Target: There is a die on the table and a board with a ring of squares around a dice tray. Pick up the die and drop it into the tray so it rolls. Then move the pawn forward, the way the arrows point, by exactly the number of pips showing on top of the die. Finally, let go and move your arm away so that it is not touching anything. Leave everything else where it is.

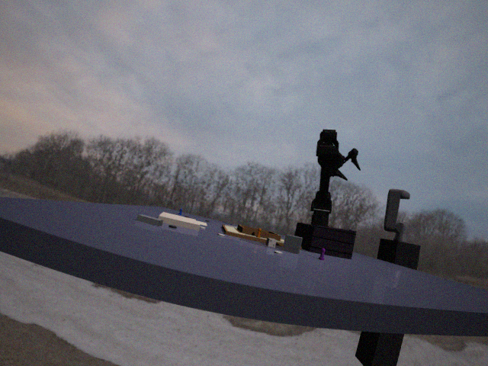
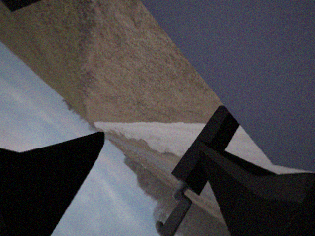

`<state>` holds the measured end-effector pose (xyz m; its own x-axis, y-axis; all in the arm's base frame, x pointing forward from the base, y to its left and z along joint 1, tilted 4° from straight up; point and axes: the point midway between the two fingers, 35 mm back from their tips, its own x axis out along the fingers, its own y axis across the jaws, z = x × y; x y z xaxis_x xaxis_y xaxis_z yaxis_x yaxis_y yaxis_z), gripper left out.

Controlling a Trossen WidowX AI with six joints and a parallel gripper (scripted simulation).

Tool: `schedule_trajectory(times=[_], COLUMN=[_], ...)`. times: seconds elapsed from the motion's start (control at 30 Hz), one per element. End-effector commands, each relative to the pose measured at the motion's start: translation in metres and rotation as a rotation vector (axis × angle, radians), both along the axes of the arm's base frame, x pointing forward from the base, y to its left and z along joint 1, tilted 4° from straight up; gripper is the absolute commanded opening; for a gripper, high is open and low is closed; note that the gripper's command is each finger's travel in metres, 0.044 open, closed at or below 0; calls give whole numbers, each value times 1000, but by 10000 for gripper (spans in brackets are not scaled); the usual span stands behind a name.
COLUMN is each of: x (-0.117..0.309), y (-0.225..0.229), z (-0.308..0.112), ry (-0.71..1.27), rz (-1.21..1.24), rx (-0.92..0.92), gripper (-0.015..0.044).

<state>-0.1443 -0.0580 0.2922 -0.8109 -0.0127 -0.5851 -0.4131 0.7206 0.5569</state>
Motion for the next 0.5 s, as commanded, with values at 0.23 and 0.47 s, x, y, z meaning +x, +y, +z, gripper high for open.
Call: schedule_trajectory(times=[0.23, 0.47], x=[32, 102], y=[-82, -145], z=[-17, -39], ry=[-150, -384], rz=[101, 150], rx=[-289, -497], gripper=[275, 275])
